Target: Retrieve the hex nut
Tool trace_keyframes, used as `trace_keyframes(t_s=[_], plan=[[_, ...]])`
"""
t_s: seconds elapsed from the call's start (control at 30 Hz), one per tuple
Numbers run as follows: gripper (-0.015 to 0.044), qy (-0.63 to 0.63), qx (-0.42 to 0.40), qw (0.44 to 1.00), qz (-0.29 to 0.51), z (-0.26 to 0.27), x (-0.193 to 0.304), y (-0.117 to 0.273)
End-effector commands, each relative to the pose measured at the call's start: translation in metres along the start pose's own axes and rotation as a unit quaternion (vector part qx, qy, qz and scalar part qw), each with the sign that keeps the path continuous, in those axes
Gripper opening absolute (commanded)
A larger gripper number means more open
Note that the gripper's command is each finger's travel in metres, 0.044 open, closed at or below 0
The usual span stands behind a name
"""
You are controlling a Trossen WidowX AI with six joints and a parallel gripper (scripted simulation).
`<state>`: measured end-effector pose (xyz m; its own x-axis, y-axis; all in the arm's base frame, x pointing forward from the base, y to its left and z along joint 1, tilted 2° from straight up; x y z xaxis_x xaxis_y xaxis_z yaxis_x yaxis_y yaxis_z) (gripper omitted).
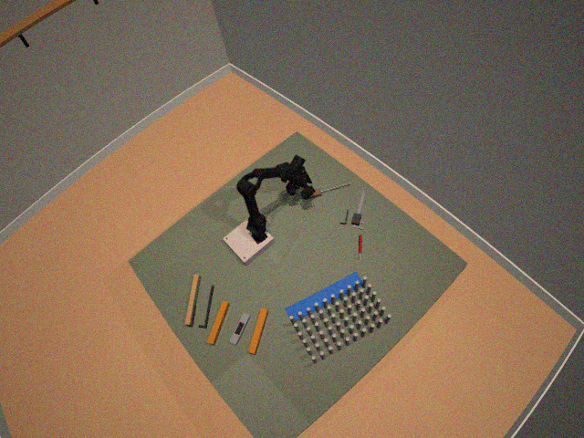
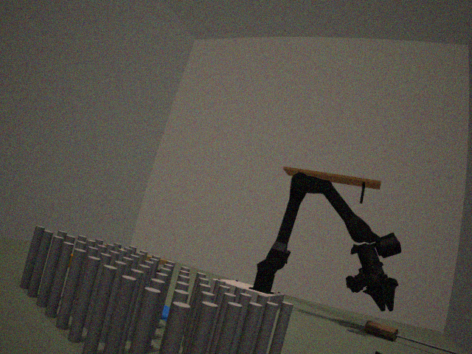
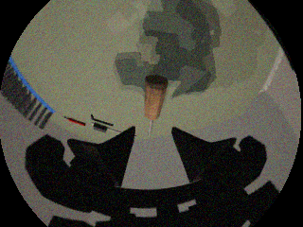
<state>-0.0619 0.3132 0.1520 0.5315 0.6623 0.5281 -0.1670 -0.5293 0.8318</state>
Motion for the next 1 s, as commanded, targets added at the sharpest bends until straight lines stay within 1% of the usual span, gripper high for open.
trace_keyframes(t_s=[0.0, 0.97], plan=[[0.028, 0.001, 0.002, 1.0, 0.001, 0.0, 0.0, 0.0], [0.028, 0.001, 0.002, 1.0, 0.0, 0.003, -0.023, -0.038]])
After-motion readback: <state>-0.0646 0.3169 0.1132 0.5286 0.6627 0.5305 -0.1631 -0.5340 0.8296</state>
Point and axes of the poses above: the point midway between the two fingers, 35 mm back from their tips, its own y axis back along the fingers, its own z axis across the jaws, x = y × z, the point moved 10 cm from there along y, back along the fingers, and after that the axes turned 13 degrees about -y, right-handed, at the moved point
